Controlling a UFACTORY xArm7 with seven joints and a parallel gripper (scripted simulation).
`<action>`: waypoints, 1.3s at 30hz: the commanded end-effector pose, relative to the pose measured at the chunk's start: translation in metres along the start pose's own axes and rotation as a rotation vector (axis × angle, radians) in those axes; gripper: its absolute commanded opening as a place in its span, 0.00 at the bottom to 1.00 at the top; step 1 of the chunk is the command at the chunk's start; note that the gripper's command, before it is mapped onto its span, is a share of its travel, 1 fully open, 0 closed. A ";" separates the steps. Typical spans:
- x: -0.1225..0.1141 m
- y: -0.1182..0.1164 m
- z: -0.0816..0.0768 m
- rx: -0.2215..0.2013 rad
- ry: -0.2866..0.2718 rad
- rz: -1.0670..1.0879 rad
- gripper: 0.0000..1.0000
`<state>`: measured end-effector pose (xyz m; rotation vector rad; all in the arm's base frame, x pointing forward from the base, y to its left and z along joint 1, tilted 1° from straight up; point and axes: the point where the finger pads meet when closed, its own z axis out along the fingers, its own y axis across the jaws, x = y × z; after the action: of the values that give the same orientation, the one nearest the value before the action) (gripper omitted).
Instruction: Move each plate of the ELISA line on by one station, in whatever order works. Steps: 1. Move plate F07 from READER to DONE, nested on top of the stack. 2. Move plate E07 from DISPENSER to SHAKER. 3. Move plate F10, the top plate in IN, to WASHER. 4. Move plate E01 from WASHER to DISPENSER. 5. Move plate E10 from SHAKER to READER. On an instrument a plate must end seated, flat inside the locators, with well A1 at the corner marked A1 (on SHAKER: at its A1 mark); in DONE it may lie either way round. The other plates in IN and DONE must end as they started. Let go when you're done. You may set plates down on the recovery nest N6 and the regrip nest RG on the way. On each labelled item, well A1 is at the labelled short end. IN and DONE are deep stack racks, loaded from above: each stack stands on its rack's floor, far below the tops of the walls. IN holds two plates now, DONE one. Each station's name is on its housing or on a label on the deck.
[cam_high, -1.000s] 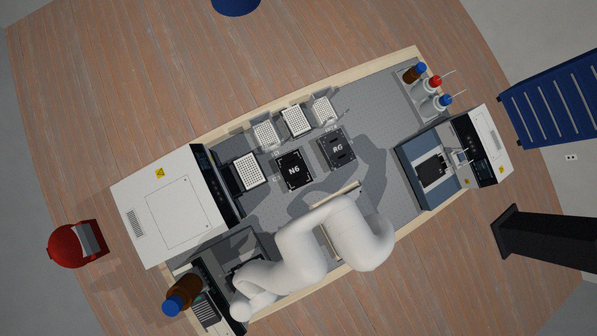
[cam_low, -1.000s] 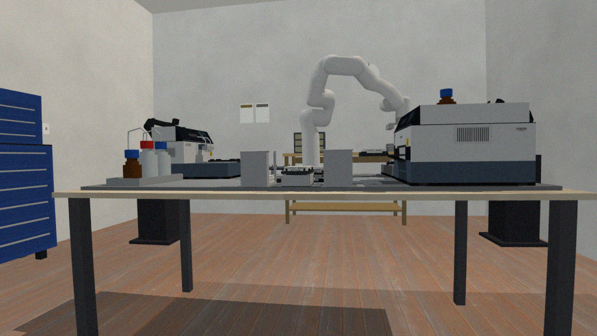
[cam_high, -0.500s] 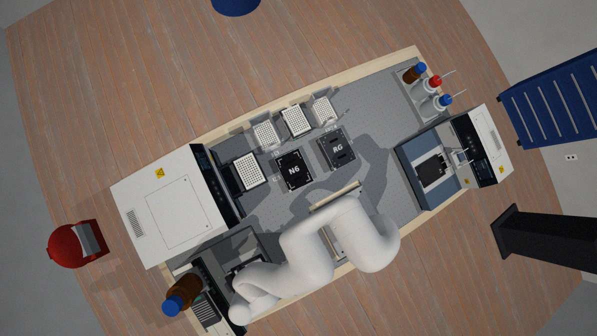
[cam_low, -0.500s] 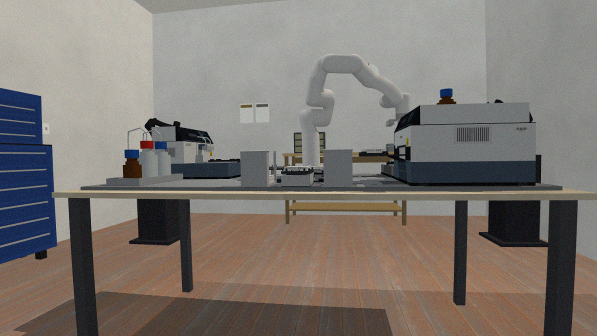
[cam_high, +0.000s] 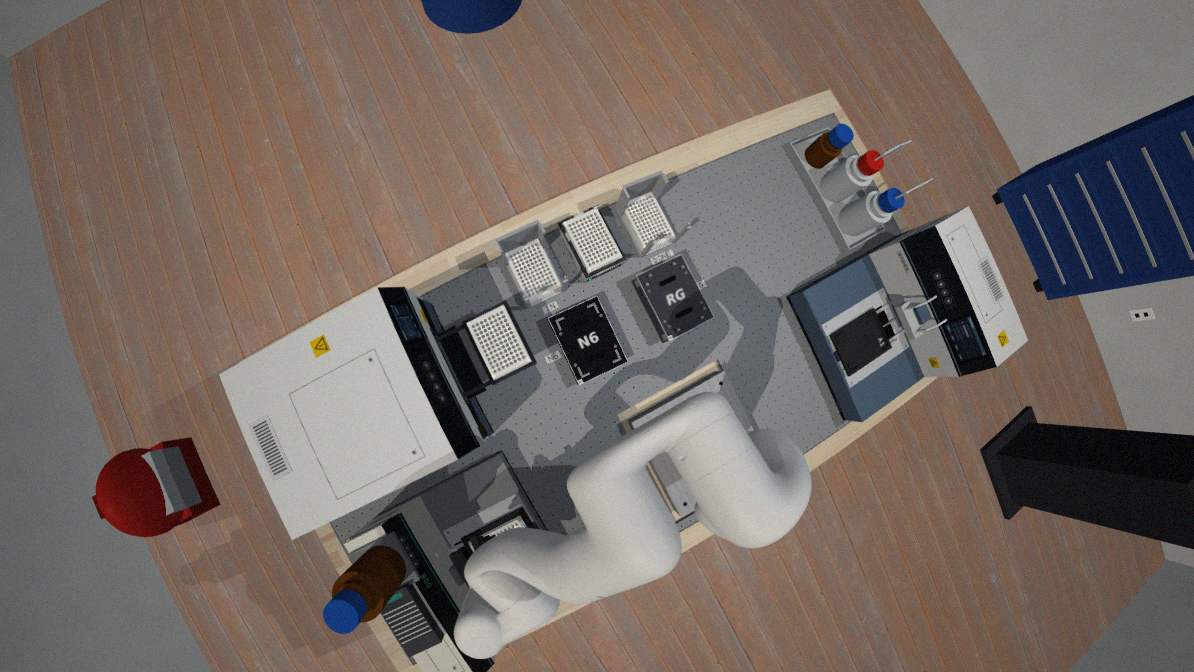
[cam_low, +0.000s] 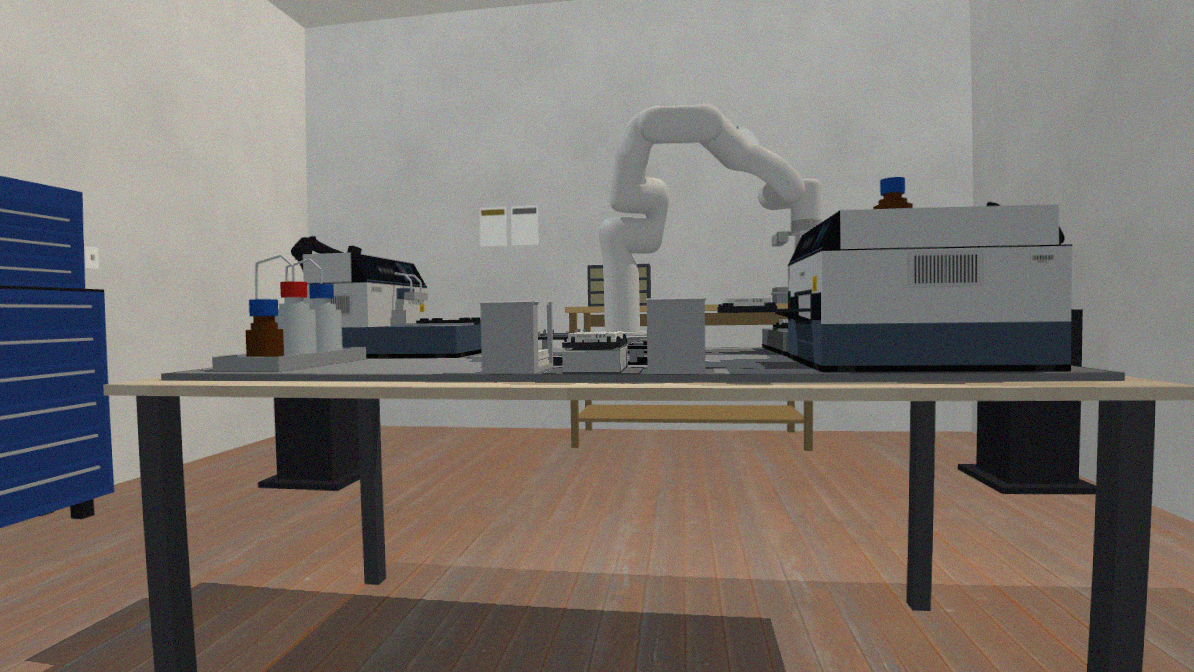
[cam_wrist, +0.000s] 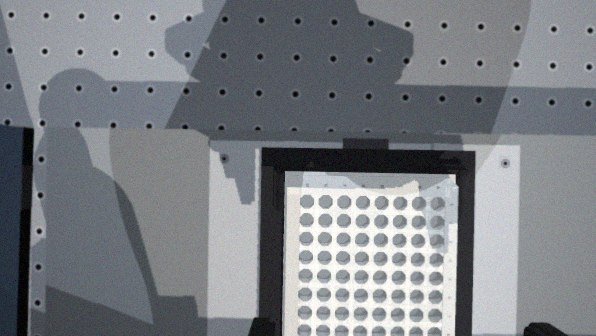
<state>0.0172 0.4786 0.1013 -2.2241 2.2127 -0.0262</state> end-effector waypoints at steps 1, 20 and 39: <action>-0.002 0.000 -0.004 0.000 -0.005 0.000 1.00; -0.002 0.000 -0.026 0.000 -0.005 0.000 1.00; -0.002 0.000 -0.048 0.000 -0.005 0.000 1.00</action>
<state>0.0166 0.4787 0.1452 -2.2246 2.2134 -0.0270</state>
